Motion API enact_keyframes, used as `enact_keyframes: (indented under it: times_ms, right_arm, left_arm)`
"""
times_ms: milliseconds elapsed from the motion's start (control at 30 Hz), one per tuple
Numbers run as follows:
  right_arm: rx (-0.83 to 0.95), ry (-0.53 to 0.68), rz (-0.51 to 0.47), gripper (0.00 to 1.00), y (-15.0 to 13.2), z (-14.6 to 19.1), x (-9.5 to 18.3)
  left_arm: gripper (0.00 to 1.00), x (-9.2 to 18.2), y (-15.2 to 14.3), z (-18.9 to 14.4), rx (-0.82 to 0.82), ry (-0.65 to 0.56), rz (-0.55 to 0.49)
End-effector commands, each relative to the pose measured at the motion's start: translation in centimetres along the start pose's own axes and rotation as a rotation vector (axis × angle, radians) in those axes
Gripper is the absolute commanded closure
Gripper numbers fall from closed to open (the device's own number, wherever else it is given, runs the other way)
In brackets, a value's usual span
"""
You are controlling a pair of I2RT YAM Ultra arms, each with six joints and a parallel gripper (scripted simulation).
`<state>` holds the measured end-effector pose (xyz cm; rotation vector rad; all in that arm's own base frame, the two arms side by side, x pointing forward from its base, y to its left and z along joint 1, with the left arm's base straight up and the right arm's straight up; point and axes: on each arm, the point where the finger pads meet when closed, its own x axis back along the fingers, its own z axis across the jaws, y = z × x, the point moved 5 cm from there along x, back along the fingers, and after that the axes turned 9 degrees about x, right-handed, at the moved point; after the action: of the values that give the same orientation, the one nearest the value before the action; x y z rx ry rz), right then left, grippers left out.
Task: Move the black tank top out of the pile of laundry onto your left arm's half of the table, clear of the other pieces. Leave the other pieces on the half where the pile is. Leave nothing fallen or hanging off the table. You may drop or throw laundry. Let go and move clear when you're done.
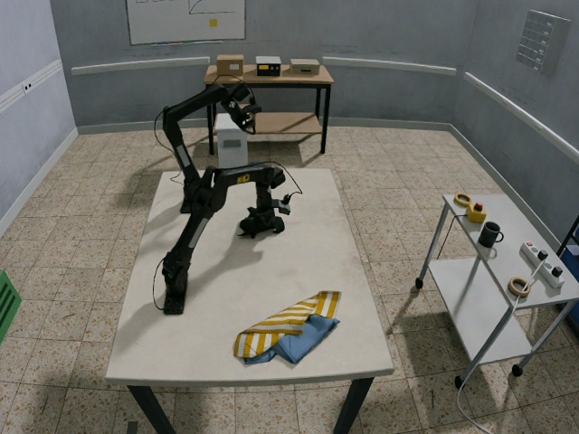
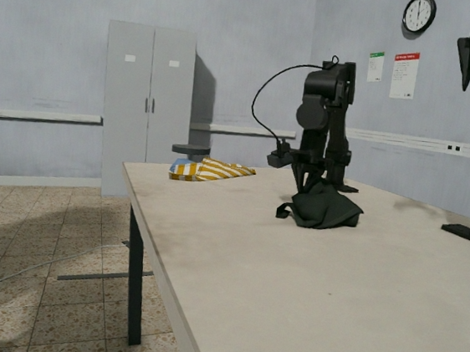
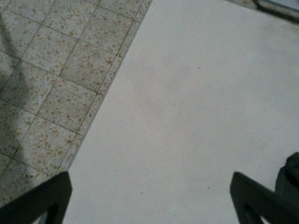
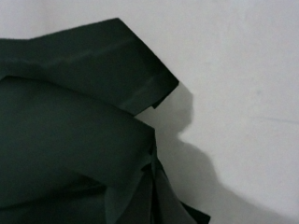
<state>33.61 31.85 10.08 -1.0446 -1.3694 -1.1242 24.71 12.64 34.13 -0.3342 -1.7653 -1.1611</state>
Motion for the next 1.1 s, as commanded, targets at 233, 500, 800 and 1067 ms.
enact_keyframes:
  times_ms: [233, 500, 800, 1067]
  right_arm:
    - [-0.007, 0.062, 0.049, 1.0, -0.2, 0.4, 0.7]
    - [-0.035, 0.042, 0.059, 0.08, 0.1, -0.9, -0.1]
    - [-0.029, 0.062, 0.032, 0.08, 0.2, -0.2, 0.3]
    - [-0.027, 0.067, 0.026, 0.08, 0.0, 0.1, 0.7]
  left_arm:
    - [0.08, 1.1, 0.2, 0.0, -0.009, -0.003, -0.036]
    - [0.08, 1.1, 0.2, 0.0, -0.009, -0.003, -0.036]
    - [0.08, 1.1, 0.2, 0.0, -0.009, -0.003, -0.036]
    - [0.08, 1.1, 0.2, 0.0, -0.009, -0.003, -0.036]
